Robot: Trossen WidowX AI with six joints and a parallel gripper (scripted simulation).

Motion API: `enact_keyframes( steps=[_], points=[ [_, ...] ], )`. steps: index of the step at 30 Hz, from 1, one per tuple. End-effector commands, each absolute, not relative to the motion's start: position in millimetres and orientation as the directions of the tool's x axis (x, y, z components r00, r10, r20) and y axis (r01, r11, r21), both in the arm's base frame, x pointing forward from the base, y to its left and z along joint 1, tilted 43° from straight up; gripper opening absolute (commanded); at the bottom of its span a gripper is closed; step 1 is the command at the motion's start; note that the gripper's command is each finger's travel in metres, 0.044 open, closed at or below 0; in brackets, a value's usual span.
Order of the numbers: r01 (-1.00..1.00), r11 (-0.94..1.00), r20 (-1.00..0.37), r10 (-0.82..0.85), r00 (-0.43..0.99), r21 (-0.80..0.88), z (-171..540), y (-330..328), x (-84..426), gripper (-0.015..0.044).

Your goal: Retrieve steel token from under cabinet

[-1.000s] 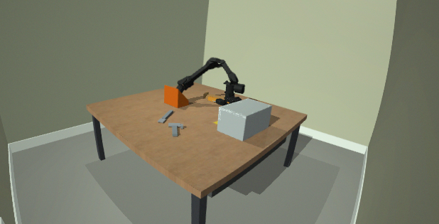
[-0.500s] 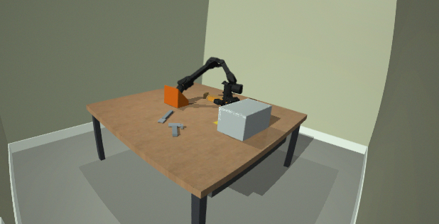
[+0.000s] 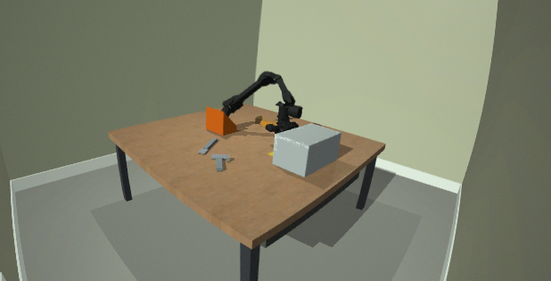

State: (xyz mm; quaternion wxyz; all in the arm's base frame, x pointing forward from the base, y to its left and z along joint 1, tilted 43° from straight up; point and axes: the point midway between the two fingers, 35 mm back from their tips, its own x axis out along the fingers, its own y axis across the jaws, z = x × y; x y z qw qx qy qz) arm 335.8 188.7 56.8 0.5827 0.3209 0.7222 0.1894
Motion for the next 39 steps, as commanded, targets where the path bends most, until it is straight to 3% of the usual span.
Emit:
enact_keyframes(
  steps=[1, 39],
  points=[
    [0.246, 0.729, -0.727, 0.676, -0.117, 0.638, 51, 184, 333, 0.0000],
    [0.247, 0.730, -0.728, 0.675, -0.118, 0.637, 43, 172, 315, 0.0000]
  ],
)
